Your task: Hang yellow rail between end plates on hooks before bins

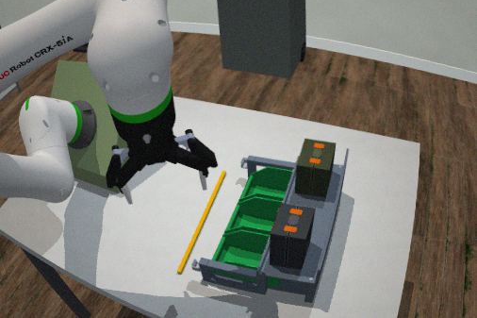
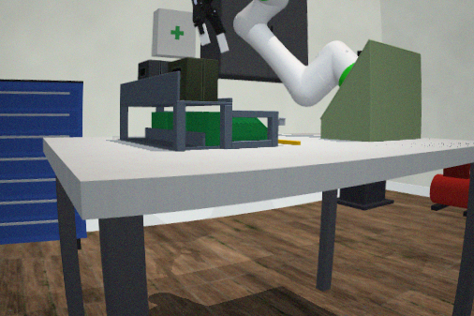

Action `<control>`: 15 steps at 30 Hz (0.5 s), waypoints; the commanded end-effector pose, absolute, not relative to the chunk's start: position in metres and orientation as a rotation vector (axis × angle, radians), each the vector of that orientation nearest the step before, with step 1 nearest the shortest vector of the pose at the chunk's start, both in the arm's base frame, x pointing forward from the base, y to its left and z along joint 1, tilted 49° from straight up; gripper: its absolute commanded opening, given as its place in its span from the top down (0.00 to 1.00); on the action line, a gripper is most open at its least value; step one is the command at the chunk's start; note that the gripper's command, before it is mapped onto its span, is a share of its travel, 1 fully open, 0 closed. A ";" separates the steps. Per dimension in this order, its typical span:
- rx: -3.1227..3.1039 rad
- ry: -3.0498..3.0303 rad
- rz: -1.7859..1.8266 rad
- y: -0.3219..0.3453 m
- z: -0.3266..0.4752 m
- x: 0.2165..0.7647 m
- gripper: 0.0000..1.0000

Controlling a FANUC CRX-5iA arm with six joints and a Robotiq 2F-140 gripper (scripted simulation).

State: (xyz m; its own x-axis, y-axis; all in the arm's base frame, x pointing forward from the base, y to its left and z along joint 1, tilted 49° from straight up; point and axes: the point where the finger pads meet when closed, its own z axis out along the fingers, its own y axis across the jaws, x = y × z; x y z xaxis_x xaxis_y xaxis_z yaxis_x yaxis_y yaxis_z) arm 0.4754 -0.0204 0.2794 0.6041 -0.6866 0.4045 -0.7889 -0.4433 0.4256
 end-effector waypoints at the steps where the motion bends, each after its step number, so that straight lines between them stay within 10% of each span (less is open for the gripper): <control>1: 2.361 -1.064 0.142 -0.021 0.273 0.475 0.00; 15: 2.428 -1.006 0.098 -0.021 0.270 0.475 0.00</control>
